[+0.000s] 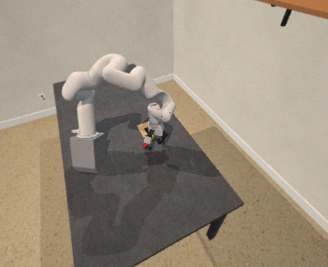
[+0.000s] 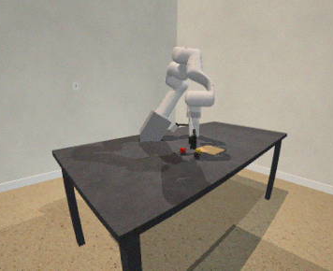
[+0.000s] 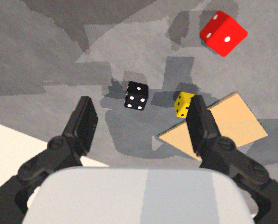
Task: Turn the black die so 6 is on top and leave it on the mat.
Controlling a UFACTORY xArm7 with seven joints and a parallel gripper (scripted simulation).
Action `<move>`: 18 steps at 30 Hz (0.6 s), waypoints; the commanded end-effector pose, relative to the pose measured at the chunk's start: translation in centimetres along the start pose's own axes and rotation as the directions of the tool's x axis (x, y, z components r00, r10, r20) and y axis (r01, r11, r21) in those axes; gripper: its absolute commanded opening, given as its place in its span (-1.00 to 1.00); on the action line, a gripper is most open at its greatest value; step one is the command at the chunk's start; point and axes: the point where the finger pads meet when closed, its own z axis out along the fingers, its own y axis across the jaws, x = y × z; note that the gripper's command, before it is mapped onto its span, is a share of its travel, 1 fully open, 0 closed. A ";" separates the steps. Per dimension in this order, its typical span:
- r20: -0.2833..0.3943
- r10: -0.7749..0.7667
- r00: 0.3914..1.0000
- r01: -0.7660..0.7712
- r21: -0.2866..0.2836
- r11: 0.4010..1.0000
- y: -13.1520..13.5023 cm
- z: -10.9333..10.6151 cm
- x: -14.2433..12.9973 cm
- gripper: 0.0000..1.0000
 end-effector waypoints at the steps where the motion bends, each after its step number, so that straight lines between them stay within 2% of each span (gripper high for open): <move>1: 0.000 0.001 1.000 -0.001 0.006 1.000 -0.5 1.2 0.0 1.00; 18: 0.000 0.001 1.000 -0.001 0.006 1.000 -0.5 1.4 0.0 1.00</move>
